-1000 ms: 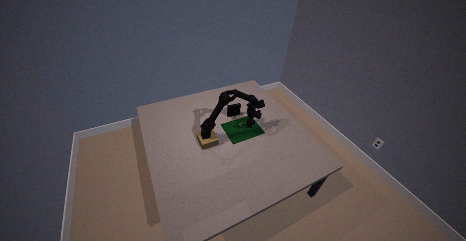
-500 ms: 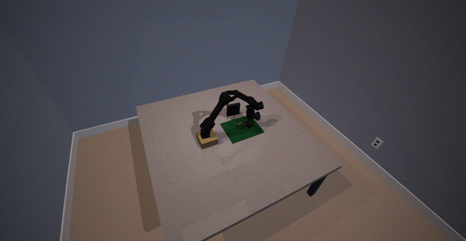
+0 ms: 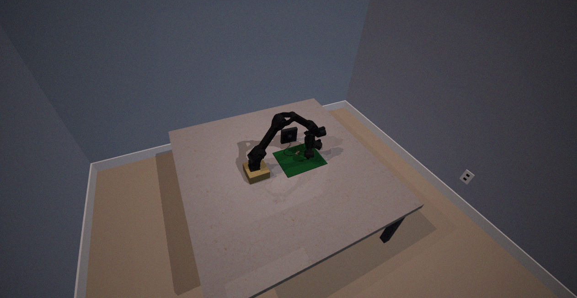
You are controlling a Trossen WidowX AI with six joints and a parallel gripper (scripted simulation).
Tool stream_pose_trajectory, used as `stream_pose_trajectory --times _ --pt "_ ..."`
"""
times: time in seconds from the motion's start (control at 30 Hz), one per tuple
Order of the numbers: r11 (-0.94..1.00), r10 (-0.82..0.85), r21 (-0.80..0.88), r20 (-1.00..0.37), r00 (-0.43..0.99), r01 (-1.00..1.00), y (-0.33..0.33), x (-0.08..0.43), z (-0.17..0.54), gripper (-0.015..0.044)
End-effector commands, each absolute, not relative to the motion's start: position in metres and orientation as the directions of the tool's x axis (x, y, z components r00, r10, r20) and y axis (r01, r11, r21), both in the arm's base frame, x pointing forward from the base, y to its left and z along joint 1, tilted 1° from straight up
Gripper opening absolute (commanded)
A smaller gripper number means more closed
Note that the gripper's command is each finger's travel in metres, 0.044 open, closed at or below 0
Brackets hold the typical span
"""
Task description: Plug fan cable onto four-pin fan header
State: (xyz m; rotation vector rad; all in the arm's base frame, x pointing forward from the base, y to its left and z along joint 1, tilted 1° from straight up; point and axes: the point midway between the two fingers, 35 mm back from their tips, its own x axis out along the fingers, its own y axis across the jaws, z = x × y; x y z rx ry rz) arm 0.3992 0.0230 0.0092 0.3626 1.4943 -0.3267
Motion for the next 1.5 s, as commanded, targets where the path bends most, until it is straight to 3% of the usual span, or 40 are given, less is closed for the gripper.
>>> stream_pose_trajectory --times 0.0,0.4,0.63,0.9,1.47 --pt "0.903 0.012 0.033 -0.999 0.052 0.427 0.023 0.399 0.009 0.0309" --pt "0.903 0.012 0.033 -0.999 0.052 0.427 0.023 0.399 0.009 0.0000" --pt "0.901 0.009 0.029 -0.999 0.048 0.432 0.022 0.397 0.056 0.0000" --pt "0.899 0.009 0.029 -0.999 0.047 0.437 0.023 0.397 0.058 0.0000" --pt "0.523 0.010 0.045 -0.999 0.046 0.851 0.039 0.383 0.058 0.0000"
